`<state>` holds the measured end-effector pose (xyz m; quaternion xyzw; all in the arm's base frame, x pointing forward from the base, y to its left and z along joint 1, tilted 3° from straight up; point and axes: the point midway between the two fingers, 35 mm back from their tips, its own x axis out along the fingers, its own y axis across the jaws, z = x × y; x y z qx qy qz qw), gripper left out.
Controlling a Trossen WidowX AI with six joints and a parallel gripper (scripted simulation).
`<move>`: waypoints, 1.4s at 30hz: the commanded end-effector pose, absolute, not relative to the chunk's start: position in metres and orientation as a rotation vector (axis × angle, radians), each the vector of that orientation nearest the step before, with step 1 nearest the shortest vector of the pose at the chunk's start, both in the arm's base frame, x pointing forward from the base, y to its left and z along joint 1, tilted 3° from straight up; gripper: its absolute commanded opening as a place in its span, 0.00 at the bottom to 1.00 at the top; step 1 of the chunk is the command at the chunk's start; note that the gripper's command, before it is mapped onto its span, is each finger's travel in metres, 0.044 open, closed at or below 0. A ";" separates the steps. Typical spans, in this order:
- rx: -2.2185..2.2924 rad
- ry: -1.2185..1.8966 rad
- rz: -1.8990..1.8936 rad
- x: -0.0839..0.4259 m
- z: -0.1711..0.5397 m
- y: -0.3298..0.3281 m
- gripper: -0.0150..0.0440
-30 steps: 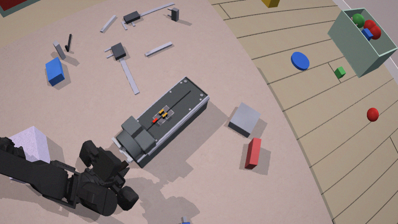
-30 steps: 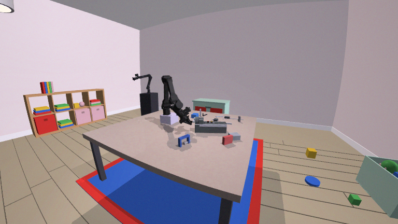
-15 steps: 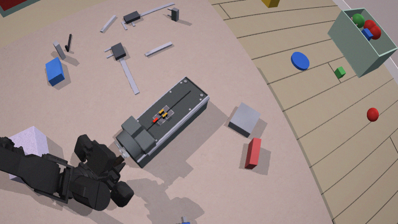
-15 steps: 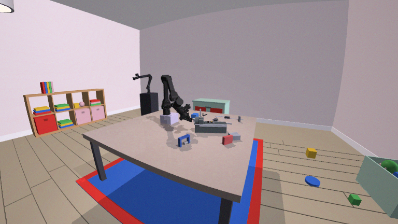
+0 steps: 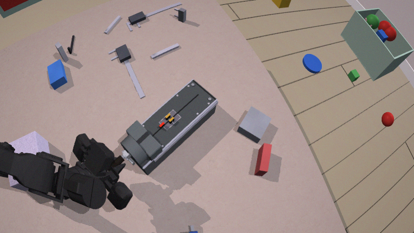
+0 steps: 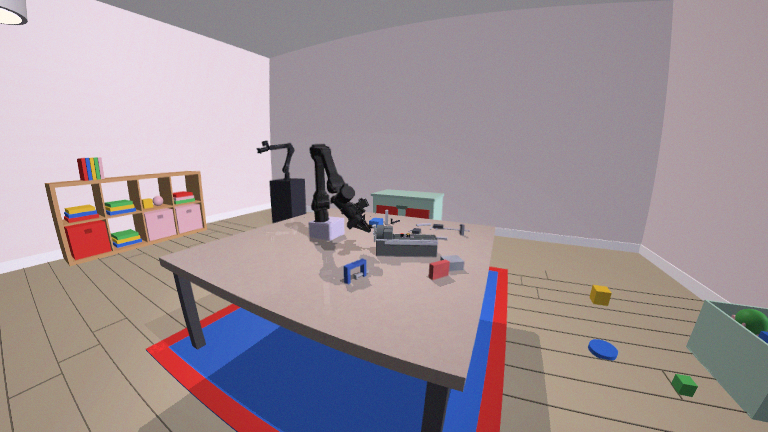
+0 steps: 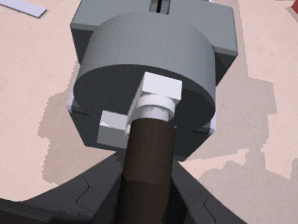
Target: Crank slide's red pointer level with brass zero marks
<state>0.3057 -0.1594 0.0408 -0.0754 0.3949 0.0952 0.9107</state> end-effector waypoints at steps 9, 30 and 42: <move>-0.144 0.807 0.208 0.302 0.039 -0.145 0.25; -0.144 0.807 0.208 0.301 0.037 -0.141 0.25; -0.144 0.807 0.208 0.300 0.036 -0.140 0.25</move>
